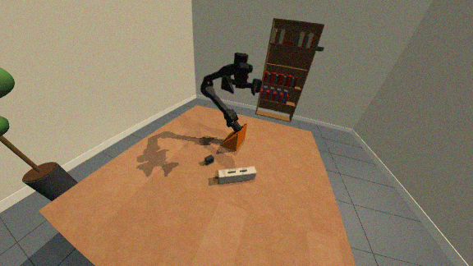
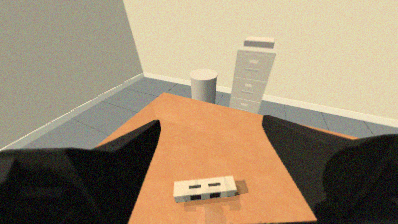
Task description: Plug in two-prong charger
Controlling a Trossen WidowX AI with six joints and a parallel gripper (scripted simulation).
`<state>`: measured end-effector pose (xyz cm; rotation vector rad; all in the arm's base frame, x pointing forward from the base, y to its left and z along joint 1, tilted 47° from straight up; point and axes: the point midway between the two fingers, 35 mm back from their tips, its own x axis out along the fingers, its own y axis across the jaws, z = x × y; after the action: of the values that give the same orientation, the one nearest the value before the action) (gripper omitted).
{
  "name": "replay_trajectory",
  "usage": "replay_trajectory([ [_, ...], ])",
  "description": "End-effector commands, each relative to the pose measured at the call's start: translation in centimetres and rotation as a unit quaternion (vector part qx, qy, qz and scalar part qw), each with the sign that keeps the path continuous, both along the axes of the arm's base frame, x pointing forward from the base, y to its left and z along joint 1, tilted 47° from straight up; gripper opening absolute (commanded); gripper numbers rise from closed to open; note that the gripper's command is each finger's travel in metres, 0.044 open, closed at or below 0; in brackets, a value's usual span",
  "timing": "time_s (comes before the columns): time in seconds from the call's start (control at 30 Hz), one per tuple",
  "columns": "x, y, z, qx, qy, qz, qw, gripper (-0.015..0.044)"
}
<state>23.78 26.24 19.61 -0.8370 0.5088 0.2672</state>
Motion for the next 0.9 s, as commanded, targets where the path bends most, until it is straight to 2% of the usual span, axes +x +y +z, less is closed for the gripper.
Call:
replay_trajectory([
  [0.0, 1.4, -1.4, -1.2, -0.002, 0.015, -0.04, 0.999, 0.044],
  [0.87, 6.8, -11.3, -6.1, 0.0, 0.078, -0.266, 0.961, 0.044],
])
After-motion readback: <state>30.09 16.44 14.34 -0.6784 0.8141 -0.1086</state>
